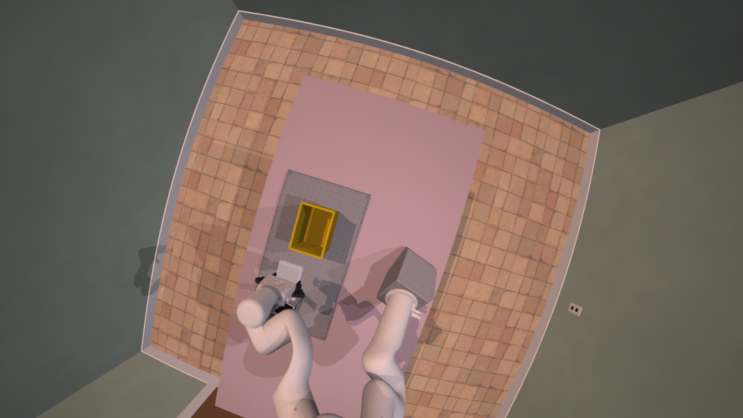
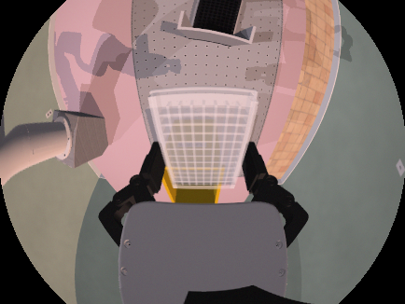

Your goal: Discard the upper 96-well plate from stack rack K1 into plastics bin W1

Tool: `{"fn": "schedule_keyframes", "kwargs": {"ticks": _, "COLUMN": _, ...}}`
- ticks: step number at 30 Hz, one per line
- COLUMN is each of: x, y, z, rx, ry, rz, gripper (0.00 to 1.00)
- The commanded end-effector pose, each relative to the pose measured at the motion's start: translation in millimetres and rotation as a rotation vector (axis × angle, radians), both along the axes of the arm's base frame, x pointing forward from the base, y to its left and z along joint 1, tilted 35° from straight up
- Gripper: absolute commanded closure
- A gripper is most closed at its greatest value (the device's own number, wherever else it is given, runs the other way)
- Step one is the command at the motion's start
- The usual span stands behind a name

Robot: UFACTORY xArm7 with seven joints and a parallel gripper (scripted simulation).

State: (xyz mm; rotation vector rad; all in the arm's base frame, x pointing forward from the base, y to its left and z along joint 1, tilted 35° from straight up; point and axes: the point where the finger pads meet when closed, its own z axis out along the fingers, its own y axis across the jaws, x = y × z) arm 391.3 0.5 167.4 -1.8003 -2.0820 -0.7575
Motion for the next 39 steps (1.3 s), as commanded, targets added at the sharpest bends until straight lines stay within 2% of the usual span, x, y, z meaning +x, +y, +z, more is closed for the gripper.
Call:
{"fn": "schedule_keyframes", "kwargs": {"ticks": 1, "x": 2.2, "y": -13.5, "z": -8.8, "rx": 0.003, "ry": -0.001, "rz": 0.0, "gripper": 1.0}}
{"fn": "schedule_keyframes", "kwargs": {"ticks": 39, "x": 6.9, "y": -104.7, "z": -76.5, "rx": 0.001, "ry": -0.002, "rz": -0.001, "gripper": 1.0}}
